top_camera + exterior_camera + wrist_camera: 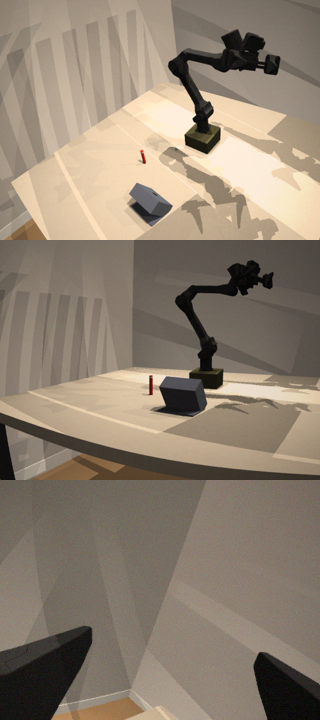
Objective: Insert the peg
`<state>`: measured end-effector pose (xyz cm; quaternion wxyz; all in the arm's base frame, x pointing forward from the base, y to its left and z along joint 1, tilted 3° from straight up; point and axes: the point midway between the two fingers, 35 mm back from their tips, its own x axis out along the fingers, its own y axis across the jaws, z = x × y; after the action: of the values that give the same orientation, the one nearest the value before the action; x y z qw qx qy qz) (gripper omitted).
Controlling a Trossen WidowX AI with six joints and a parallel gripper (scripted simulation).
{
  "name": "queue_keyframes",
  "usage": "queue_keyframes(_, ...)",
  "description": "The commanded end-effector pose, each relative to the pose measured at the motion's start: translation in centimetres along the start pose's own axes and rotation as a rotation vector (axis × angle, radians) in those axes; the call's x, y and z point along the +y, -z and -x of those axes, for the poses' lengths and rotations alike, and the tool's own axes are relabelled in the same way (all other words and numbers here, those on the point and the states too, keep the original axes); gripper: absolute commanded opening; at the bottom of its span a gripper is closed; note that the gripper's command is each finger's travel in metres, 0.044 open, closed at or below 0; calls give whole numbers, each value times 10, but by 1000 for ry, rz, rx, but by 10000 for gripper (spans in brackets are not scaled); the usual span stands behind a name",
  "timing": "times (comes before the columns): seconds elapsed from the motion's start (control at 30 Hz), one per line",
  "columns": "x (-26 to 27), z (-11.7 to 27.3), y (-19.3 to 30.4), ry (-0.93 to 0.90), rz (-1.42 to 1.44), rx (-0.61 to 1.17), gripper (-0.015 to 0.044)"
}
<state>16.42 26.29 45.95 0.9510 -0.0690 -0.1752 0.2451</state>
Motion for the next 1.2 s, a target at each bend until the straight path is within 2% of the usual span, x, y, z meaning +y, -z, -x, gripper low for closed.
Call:
queue_keyframes(0.0,-5,-9,7,10,-5,25,440)
queue_keyframes(1.17,-72,-69,126,212,-220,338,440)
